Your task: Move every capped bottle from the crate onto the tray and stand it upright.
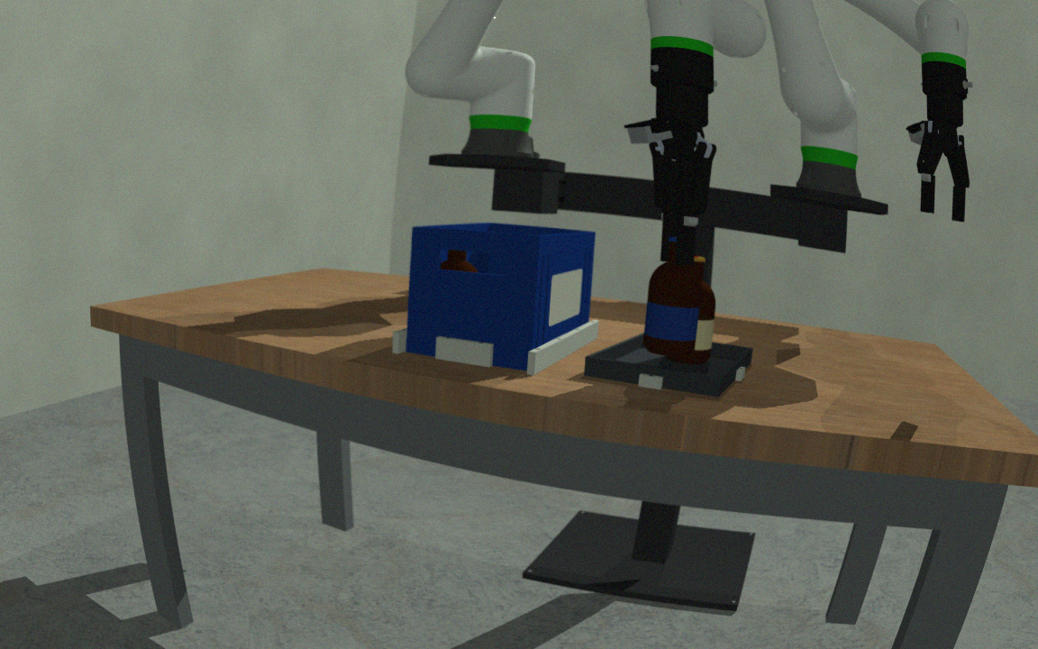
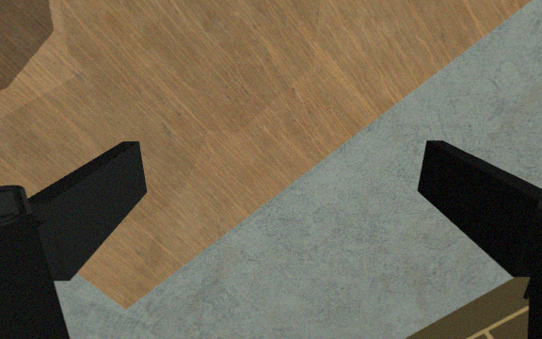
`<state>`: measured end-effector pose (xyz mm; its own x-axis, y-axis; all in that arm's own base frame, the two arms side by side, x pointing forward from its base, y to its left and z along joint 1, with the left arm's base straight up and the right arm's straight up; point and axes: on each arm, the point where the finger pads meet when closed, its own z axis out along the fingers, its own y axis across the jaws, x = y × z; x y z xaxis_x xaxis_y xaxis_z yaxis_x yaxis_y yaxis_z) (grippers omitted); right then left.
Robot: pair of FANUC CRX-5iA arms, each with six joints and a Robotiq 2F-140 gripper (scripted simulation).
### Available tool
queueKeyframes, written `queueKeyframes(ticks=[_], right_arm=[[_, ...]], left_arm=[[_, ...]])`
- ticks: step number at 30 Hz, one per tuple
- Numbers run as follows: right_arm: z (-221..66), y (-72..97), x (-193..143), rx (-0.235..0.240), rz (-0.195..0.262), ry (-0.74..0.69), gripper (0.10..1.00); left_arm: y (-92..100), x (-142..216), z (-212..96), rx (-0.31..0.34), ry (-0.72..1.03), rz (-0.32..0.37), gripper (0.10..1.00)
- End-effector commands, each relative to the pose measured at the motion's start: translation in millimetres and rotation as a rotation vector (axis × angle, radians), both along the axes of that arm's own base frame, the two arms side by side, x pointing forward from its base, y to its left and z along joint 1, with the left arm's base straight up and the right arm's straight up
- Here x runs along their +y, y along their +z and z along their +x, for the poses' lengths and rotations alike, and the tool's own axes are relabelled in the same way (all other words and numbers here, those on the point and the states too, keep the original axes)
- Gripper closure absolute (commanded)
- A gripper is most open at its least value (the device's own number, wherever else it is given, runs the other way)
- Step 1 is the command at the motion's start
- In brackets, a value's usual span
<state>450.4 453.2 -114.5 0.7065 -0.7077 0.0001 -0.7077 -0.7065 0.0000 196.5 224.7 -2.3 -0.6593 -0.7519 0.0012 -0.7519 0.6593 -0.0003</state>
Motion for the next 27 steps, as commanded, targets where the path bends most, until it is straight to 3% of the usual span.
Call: queueKeyframes(ticks=[1, 27], right_arm=[[1, -3.2, 1, -0.002, 0.001, 0.000, 0.999], [1, -13.5, 1, -0.001, 0.002, 0.000, 0.999]], left_arm=[[0.5, 1, 0, -0.001, 0.000, 0.001, 0.098], [0.5, 1, 0, -0.001, 0.000, 0.001, 0.098]])
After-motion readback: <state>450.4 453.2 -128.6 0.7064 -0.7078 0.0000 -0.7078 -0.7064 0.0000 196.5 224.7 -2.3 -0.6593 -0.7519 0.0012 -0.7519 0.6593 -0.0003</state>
